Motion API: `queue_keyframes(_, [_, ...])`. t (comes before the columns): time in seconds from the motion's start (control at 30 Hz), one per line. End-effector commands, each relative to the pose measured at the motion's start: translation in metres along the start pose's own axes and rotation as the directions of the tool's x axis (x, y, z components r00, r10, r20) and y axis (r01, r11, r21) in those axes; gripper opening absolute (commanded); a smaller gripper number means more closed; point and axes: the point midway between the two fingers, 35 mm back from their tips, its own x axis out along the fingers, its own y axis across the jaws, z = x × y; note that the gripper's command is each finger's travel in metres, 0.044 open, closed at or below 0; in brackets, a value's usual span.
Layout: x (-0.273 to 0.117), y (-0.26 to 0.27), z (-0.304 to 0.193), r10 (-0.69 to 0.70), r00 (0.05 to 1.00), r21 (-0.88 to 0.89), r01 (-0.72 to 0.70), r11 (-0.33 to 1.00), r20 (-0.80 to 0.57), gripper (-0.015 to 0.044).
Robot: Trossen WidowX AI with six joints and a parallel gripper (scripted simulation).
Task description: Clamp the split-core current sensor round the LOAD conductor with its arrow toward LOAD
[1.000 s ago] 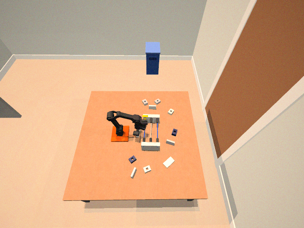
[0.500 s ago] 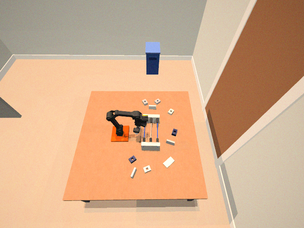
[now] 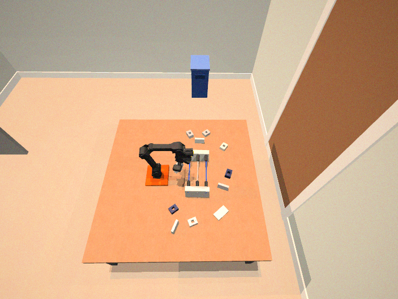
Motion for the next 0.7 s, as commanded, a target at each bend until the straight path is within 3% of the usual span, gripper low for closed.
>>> queue_keyframes(0.0, [-0.005,0.001,0.006,-0.002,1.000,0.103,0.001,0.995,0.011,0.0000])
queue_keyframes(0.33, [-0.006,0.004,0.023,-0.002,1.000,0.438,-0.004,0.899,0.013,0.0000])
queue_keyframes(0.67, [-0.007,0.007,0.040,-0.002,1.000,0.720,-0.009,0.694,0.014,0.0000])
